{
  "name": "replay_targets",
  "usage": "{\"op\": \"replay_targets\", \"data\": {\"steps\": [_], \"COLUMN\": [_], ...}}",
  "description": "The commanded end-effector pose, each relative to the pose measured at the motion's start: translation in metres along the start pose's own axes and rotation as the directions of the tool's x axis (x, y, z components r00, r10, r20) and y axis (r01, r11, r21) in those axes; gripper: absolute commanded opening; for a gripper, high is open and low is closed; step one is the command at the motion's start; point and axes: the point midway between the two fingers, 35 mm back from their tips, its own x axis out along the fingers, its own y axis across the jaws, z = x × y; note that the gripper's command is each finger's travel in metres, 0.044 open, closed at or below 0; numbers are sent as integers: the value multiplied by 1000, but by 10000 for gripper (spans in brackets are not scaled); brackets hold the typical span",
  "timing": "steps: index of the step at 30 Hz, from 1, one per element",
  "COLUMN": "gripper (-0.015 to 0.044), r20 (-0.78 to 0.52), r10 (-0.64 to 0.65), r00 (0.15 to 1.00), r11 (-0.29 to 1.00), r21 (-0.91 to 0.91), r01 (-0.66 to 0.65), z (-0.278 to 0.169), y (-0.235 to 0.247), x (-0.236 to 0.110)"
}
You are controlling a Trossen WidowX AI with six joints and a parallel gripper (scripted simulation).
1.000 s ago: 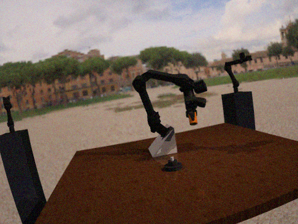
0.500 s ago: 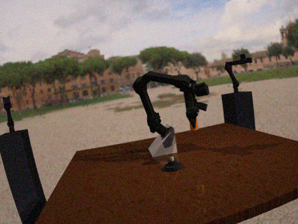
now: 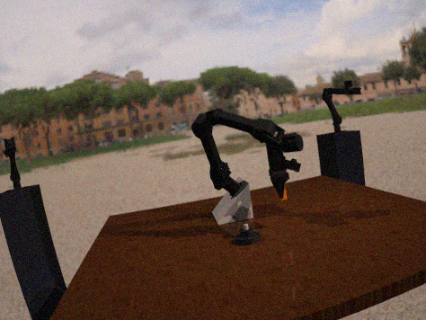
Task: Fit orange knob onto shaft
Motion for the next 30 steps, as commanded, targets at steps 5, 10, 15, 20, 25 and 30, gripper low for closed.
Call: {"op": "replay_targets", "data": {"steps": [5, 10, 15, 20, 25, 30], "gripper": [0, 0, 0, 0, 105, 236], "r20": [-8, -11, -14, -14, -13, -13], "r10": [15, 24, 31, 32, 35, 35], "r00": [1000, 1000, 999, 999, 999, 999], "r11": [1000, 1000, 1000, 999, 999, 999], "r21": [-6, -3, 0, 0, 5, 5], "r01": [-15, -24, -31, -32, -35, -35], "z": [2, 3, 2, 0, 1, 1], "y": [-2, -3, -3, -2, -3, -3], "x": [46, 77, 101, 103, 102, 102]}}
